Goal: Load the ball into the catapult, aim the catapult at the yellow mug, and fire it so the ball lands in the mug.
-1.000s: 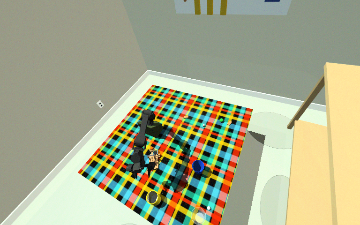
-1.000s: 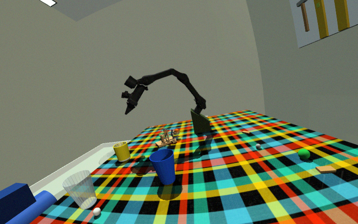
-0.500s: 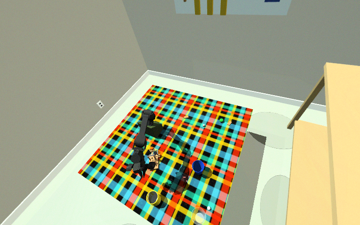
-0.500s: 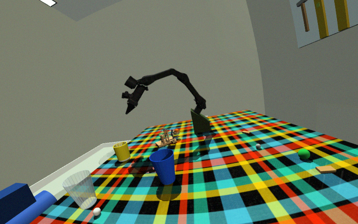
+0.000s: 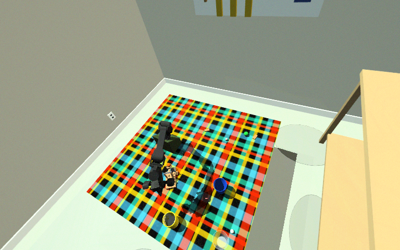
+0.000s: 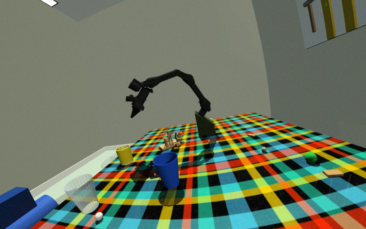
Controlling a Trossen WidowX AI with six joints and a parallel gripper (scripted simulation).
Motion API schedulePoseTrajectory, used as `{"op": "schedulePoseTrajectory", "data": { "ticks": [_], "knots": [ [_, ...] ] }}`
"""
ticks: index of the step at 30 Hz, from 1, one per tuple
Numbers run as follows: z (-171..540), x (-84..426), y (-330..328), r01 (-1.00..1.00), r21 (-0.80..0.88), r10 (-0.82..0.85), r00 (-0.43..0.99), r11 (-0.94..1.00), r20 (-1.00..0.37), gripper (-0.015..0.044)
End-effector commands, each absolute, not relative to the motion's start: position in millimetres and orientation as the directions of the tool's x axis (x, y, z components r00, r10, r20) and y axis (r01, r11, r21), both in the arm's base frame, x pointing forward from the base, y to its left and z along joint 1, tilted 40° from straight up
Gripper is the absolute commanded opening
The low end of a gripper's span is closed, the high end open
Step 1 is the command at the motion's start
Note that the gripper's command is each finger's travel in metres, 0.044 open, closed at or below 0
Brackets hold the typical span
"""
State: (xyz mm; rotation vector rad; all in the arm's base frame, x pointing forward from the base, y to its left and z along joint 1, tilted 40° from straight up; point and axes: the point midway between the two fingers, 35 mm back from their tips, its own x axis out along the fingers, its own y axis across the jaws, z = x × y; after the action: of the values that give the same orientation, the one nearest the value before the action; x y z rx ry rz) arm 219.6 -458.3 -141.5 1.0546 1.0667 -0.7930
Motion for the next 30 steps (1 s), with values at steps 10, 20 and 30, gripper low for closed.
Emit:
{"op": "schedulePoseTrajectory", "data": {
  "ticks": [10,20,30],
  "knots": [
    [-143.7,235.0,-382.2,0.747,0.195,0.112,0.16,0.635,-0.981,0.0],
    [-138.5,234.9,-325.1,0.531,0.177,0.191,0.028,0.829,-0.981,0.0],
    [-131.4,226.5,-286.4,0.354,0.177,0.217,-0.077,0.918,-0.973,0.0]
  ]
}}
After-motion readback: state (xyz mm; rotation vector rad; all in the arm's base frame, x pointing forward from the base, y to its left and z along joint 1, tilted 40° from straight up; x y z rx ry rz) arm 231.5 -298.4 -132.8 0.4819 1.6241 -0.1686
